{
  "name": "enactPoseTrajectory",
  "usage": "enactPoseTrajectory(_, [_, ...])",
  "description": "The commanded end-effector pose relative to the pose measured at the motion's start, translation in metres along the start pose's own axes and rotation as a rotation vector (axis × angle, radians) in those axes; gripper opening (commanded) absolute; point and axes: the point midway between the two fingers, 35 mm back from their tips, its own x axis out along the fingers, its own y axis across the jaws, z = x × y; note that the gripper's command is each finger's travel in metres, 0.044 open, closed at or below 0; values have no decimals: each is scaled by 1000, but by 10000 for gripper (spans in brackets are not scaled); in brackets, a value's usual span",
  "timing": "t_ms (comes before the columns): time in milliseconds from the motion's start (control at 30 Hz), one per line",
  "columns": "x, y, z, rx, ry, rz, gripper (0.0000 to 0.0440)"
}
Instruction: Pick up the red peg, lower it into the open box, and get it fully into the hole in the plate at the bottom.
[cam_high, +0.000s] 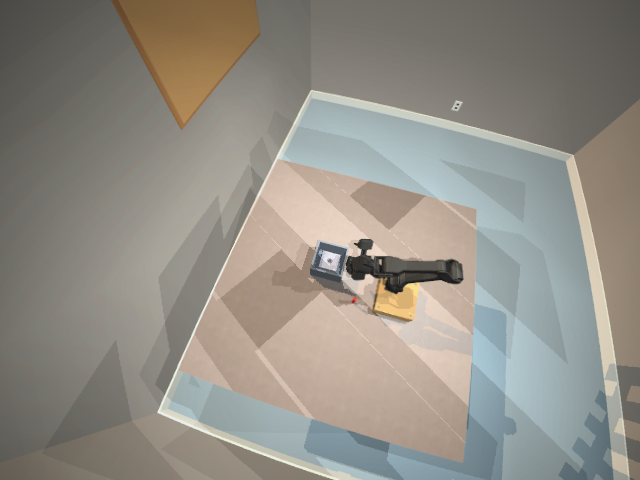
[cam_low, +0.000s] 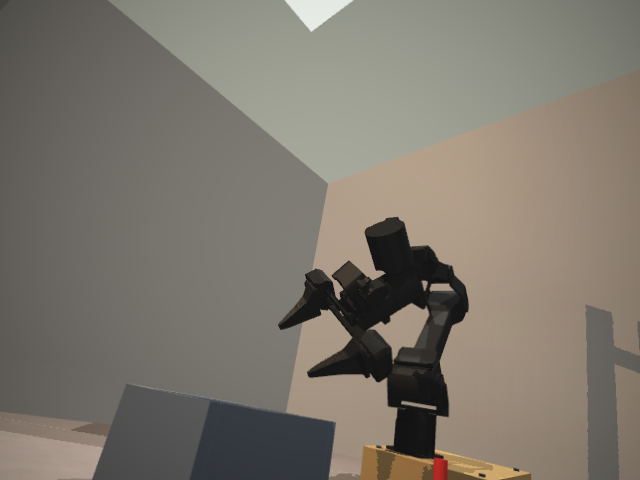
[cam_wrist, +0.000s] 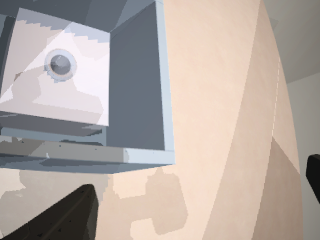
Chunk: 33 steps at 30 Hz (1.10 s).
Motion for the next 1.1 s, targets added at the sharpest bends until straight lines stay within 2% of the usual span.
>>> enactPoseTrajectory(0, [-7,9,8,113,-8,61,440])
enactPoseTrajectory(300, [-23,37,14,379,53,211,440])
enactPoseTrajectory(600, [-38,70,10,623,214,325,440])
enactPoseTrajectory(1067, [-53,127,-4,940,557,354,440])
